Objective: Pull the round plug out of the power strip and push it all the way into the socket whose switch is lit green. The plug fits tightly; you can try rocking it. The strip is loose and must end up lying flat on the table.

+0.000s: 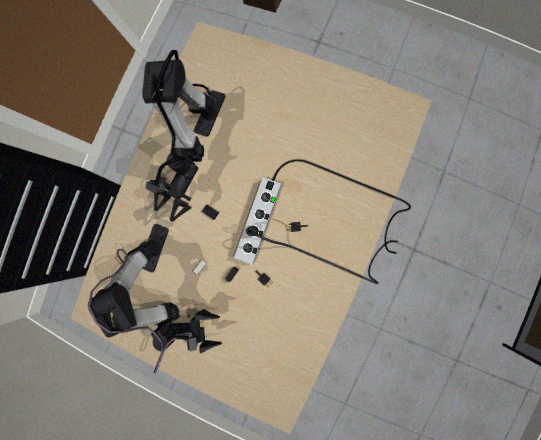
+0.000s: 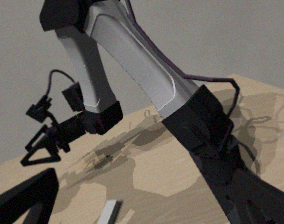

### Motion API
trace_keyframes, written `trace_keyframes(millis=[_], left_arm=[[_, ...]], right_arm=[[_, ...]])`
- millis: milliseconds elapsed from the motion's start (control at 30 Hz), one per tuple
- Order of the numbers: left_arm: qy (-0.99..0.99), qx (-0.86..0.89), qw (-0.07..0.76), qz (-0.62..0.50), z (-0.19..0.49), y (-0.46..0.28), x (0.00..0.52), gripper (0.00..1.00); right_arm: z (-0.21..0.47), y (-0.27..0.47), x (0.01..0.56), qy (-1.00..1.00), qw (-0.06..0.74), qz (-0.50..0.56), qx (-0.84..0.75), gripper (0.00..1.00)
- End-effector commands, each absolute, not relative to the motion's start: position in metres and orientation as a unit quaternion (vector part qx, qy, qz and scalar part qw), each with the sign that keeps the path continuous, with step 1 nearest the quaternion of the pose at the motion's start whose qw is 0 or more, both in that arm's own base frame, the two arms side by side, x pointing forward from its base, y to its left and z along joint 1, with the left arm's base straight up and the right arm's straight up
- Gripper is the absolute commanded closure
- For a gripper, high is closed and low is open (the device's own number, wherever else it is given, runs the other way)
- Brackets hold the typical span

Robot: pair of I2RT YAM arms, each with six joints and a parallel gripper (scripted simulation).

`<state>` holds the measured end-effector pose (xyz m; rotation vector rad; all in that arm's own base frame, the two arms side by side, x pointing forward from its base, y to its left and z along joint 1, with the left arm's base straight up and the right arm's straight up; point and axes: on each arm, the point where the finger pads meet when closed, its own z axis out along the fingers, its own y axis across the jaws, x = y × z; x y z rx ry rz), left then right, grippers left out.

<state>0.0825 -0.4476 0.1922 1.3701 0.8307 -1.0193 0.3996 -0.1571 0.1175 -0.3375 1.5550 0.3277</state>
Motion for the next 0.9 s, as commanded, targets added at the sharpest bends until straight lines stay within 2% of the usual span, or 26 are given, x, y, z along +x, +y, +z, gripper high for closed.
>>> trace_keyframes(millis=[0, 567, 867], left_arm=[[0.349, 0.581, 0.59, -0.438, 0.201, -0.448, 0.083, 0.0], [0.349, 0.581, 0.59, -0.438, 0.201, -0.448, 0.083, 0.0], [0.422, 0.563, 0.577, -0.414, 0.191, -0.428, 0.1, 0.0]], right_arm=[[0.121, -0.157, 0.4, 0.692, 0.69, 0.143, -0.155, 0.0], [0.121, -0.157, 0.4, 0.692, 0.69, 0.143, -0.155, 0.0], [0.114, -0.148, 0.398, 0.717, 0.667, 0.141, -0.147, 0.0]])
